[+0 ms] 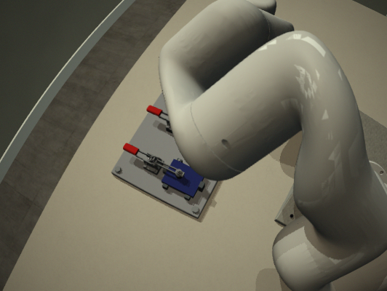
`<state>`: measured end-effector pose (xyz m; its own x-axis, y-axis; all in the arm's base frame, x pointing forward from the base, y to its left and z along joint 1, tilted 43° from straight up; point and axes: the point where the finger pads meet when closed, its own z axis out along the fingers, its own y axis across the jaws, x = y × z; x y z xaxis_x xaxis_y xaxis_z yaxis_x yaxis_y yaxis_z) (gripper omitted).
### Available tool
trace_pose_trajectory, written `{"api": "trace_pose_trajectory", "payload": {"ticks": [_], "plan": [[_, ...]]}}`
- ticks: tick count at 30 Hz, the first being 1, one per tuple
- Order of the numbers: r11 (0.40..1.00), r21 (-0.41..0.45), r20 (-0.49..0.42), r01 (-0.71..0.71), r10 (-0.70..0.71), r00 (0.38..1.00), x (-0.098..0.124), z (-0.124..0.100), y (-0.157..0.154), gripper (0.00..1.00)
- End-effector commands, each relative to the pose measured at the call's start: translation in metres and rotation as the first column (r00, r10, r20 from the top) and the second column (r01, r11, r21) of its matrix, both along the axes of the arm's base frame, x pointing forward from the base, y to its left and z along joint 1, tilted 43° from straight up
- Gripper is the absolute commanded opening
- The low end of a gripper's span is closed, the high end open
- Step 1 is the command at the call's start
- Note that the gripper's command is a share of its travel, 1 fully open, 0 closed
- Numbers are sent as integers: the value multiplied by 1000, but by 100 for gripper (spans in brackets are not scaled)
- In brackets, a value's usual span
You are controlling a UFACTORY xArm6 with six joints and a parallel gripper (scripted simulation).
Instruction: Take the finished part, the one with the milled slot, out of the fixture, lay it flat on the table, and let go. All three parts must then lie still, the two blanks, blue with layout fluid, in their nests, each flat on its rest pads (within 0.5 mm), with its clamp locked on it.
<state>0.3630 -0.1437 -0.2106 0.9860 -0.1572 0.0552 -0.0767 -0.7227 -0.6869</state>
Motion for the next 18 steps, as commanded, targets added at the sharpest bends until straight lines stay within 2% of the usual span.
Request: {"api": "trace_pose_trajectory", "payload": {"ticks": [1,8,18], "plan": [[1000,-3,3,2,-2,1000,1,2,-3,81],[1000,-3,3,2,-2,1000,-1,10,-11,81],[1000,-3,3,2,-2,1000,-6,33,-32,81]]}}
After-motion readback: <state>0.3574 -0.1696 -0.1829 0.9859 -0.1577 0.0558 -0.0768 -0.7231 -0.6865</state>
